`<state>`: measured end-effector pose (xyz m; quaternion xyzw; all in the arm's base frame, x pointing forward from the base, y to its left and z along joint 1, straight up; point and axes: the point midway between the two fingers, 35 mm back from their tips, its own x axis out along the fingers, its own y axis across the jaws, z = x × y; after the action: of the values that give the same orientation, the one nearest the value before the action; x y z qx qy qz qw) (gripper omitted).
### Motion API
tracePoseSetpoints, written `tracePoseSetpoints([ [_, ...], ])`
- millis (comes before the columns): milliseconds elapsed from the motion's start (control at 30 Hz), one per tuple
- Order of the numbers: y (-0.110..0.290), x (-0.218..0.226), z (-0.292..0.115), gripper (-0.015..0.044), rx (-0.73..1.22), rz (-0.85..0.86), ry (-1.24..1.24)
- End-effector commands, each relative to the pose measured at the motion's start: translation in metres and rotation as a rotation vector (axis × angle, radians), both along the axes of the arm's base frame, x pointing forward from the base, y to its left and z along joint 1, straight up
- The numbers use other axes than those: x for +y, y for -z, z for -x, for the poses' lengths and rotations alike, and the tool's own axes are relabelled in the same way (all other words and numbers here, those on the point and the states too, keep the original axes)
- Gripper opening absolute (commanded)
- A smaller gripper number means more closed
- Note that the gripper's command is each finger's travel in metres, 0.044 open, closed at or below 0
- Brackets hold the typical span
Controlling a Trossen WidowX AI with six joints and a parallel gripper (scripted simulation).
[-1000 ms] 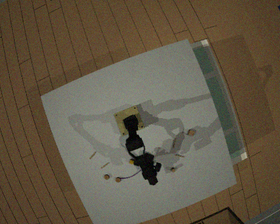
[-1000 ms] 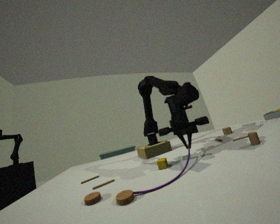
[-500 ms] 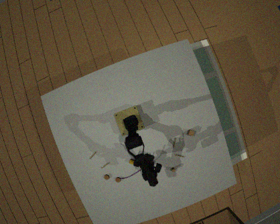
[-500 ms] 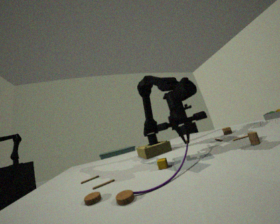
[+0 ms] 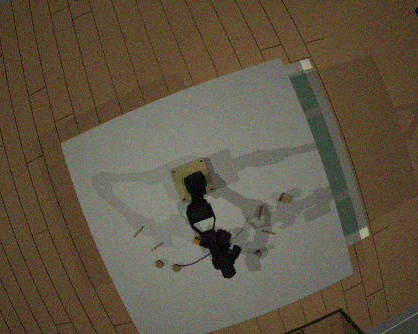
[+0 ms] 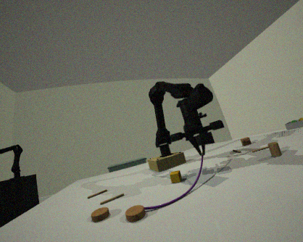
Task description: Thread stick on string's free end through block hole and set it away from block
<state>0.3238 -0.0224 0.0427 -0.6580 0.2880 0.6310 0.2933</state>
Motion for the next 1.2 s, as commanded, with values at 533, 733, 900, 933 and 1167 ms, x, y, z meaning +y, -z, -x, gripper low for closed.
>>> tracePoseSetpoints([
  [533,-0.003,-0.009,-0.012,0.0,-0.009,-0.028,0.718],
  [733,-0.003,-0.012,-0.016,0.0,-0.012,-0.037,0.935],
  [900,-0.004,-0.014,-0.019,0.0,-0.014,-0.044,1.115],
  [933,-0.004,-0.015,-0.019,0.0,-0.014,-0.046,1.151],
  [1167,-0.004,-0.018,-0.023,0.0,-0.017,-0.056,1.404],
])
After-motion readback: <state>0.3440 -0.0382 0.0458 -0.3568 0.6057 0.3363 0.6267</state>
